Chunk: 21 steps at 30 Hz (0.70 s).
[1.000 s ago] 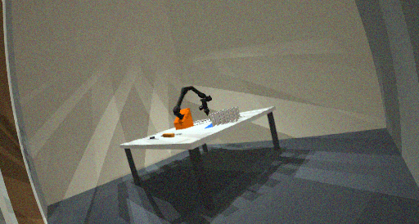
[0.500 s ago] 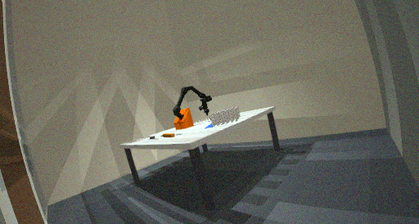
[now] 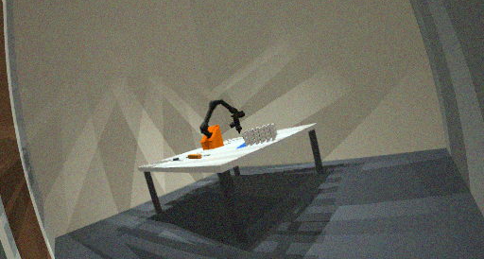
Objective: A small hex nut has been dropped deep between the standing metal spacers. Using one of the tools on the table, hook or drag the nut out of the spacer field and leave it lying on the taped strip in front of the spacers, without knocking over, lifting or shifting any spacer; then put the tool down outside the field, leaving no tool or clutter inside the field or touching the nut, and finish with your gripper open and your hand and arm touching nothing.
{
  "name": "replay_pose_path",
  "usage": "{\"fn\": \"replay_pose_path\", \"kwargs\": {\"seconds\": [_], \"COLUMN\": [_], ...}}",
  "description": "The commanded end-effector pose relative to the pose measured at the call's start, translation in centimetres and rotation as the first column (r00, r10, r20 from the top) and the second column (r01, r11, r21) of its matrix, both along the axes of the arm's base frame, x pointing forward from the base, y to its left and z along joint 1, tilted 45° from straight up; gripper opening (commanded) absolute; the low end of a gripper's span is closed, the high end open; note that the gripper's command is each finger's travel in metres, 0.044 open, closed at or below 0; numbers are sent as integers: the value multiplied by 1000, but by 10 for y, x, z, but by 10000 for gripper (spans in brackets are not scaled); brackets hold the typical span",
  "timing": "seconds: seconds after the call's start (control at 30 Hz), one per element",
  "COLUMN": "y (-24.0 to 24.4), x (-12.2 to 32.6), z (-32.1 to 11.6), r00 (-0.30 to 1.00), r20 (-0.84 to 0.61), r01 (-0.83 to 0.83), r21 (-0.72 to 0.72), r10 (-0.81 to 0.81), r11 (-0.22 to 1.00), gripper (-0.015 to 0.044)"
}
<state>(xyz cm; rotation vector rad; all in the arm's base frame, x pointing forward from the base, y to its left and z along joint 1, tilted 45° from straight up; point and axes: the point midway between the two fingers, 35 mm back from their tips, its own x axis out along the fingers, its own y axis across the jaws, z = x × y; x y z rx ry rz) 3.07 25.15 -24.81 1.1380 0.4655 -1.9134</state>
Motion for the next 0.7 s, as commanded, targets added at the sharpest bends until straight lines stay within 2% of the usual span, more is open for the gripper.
{"fn": "replay_pose_path", "kwargs": {"seconds": [0.0,0.67], "y": [-5,-27], "x": [1,6], "z": [-6,-30], "r00": [1000,1000], "r20": [-2,-1], "r01": [-2,-2], "r21": [-3,-3], "r10": [2,2], "r11": [1000,1000], "gripper": [280,280]}}
